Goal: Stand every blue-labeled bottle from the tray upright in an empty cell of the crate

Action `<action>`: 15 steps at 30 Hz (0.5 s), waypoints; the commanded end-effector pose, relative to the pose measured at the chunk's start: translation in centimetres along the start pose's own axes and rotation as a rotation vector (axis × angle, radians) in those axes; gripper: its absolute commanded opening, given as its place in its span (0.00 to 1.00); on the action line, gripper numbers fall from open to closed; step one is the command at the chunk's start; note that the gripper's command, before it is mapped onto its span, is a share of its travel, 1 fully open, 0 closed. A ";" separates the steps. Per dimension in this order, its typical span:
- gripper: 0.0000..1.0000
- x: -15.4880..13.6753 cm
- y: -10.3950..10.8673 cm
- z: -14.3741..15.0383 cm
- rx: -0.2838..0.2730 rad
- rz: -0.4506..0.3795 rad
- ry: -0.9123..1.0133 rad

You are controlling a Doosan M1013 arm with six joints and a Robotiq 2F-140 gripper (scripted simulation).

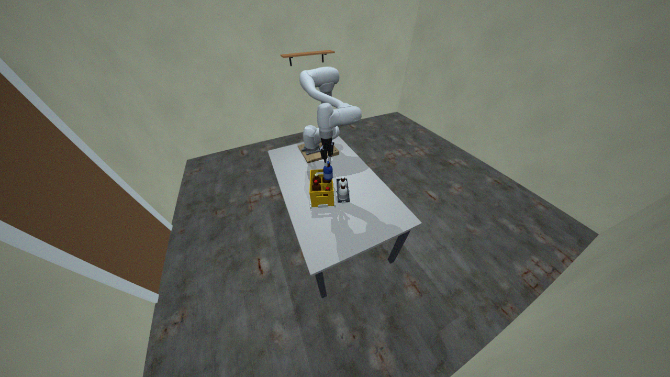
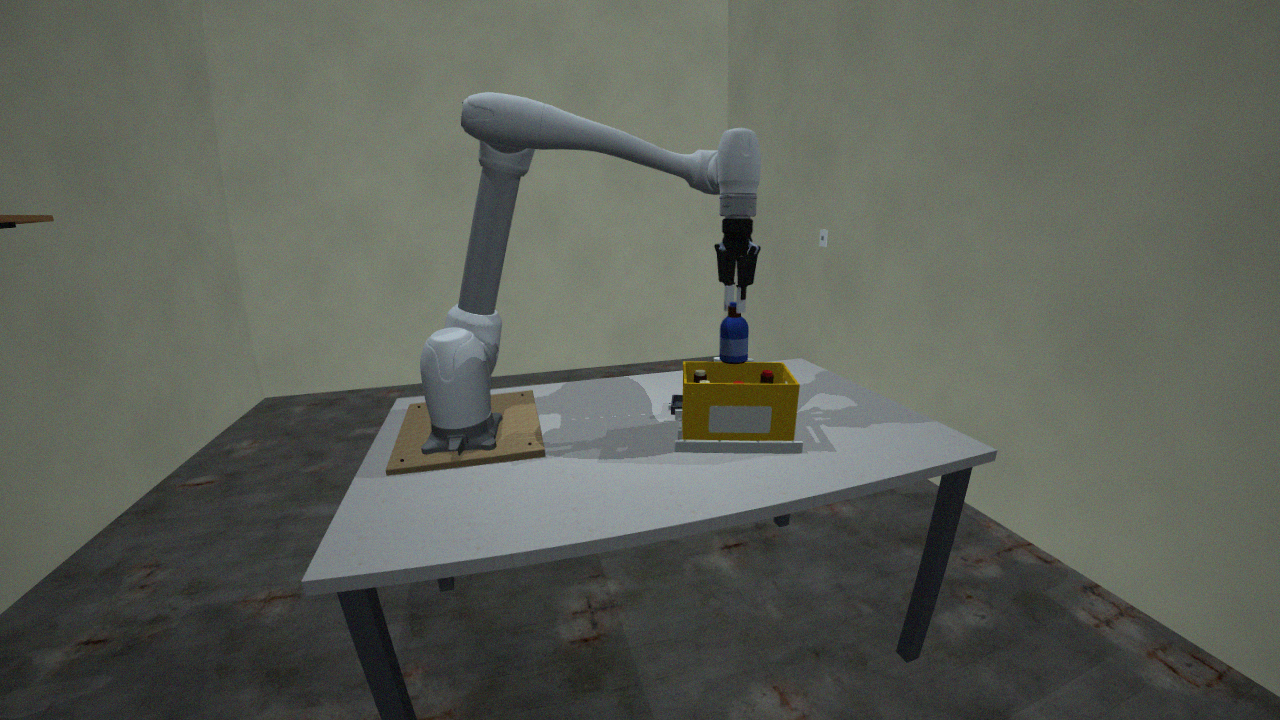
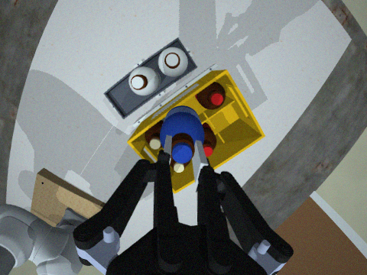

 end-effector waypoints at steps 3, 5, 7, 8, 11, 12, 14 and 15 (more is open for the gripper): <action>0.00 -0.2 0.0 0.8 0.000 0.000 0.000; 0.00 -0.3 0.0 1.3 0.000 0.000 0.000; 0.00 -0.4 0.0 1.8 0.000 0.000 0.000; 0.00 -0.5 0.0 2.0 0.000 0.000 0.000; 0.00 -0.6 0.0 2.7 0.000 0.000 0.000; 0.00 -0.7 0.0 3.0 0.000 0.000 0.000; 0.00 -0.8 0.0 3.4 0.000 0.000 0.000; 0.00 -0.8 0.0 3.7 0.000 0.000 0.000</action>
Point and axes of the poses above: the point where the finger pads meet when closed, its own y axis back along the fingers, its own z axis across the jaws, x = y × z, the point moved 7 cm from there along y, back along the fingers, and after that the axes turned 12 degrees about y, right-handed, at the moved point
